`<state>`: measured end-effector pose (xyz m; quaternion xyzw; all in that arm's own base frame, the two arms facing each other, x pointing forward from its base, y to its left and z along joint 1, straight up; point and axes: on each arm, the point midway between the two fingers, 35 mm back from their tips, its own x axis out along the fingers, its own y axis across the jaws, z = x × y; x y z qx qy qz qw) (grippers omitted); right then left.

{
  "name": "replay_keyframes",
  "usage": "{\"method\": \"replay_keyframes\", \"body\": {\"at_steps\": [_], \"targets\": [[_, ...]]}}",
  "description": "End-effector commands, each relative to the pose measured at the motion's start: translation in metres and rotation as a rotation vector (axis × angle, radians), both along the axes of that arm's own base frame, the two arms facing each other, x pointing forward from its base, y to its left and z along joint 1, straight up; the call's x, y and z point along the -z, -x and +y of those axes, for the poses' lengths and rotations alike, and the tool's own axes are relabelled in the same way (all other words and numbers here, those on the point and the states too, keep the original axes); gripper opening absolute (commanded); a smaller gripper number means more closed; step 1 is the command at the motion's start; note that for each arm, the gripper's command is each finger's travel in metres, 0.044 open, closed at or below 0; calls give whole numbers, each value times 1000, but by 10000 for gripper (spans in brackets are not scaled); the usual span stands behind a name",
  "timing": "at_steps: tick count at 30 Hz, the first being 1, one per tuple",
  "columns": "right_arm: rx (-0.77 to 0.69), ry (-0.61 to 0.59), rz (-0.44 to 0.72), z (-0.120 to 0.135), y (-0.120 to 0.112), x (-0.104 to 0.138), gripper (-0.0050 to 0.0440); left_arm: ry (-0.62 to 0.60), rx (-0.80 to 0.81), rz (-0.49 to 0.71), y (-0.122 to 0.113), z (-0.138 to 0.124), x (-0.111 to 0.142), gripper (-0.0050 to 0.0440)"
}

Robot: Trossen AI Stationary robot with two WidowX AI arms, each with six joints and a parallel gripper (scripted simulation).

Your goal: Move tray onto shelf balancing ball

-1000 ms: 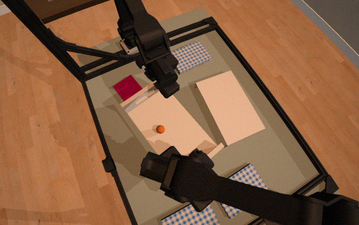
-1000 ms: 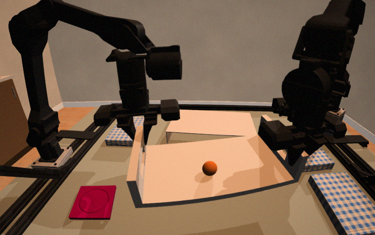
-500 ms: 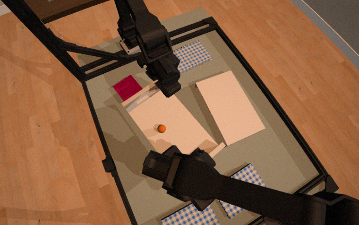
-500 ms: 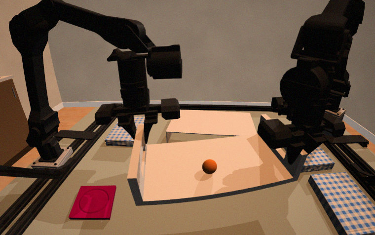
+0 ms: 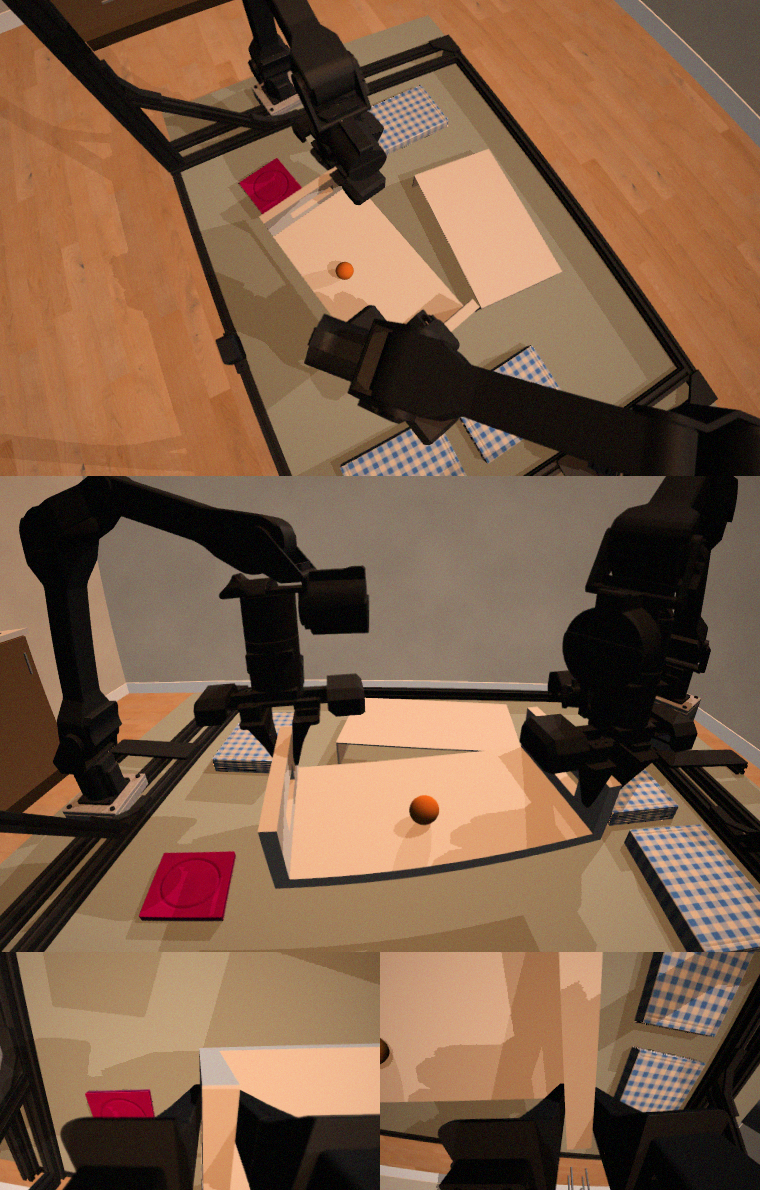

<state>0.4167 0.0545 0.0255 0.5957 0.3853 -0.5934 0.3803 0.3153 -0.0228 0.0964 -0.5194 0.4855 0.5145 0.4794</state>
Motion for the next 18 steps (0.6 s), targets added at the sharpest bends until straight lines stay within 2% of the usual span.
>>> {"method": "replay_keyframes", "body": {"at_steps": [1, 12, 18], "targets": [[-2, 15, 14, -1, 3, -4, 20, -24, -2, -11, -2, 1, -3, 20], [-1, -27, -14, -4, 5, -6, 20, 25, -1, -6, -2, 5, -1, 20], [-2, 12, 14, -6, 6, -4, 20, -22, -2, -12, -2, 7, -3, 20]]}}
